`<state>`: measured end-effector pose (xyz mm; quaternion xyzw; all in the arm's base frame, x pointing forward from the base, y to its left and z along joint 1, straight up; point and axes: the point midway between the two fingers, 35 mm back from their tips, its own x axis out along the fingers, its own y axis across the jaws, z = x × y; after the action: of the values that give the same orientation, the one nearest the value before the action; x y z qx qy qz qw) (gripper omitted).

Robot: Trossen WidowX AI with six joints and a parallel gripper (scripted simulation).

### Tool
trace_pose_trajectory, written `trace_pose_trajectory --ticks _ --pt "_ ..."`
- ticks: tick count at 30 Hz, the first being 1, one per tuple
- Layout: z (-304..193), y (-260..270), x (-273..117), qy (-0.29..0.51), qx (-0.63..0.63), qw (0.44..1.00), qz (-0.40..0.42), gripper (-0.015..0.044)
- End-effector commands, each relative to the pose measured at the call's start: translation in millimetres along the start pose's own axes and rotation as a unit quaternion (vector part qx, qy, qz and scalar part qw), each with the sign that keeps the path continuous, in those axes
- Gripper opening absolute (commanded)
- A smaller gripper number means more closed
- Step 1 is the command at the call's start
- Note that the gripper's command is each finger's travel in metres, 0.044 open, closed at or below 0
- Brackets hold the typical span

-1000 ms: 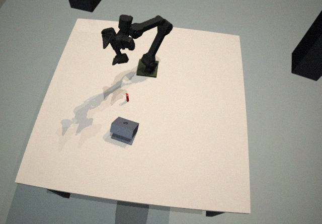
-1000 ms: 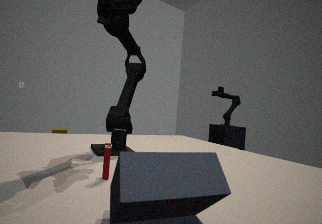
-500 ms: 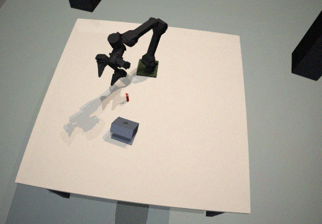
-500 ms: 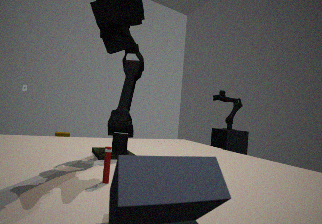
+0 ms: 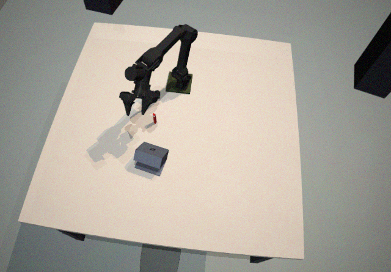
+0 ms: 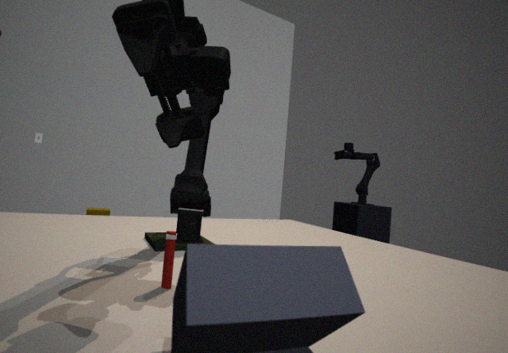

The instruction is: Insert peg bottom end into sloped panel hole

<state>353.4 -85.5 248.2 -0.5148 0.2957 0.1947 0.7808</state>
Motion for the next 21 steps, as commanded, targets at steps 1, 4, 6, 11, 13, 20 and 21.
trace_pose_trajectory --ticks 1,4,6,11,13,20,21 --pt "-7.1 28.5 13.4 0.027 -0.025 0.997 0.073 0.044" --pt "-11.7 48.6 19.3 0.043 -0.043 0.99 0.124 0.044" --pt "-14.6 62.0 21.9 0.052 -0.055 0.985 0.157 0.044" --pt "-21.6 94.5 24.1 0.072 -0.09 0.963 0.242 0.044" --pt "-24.2 107.0 23.2 0.079 -0.105 0.952 0.276 0.044" --pt "-26.4 144.1 16.2 0.092 -0.154 0.906 0.382 0.044" --pt "-26.5 145.0 15.9 0.093 -0.155 0.905 0.385 0.044"
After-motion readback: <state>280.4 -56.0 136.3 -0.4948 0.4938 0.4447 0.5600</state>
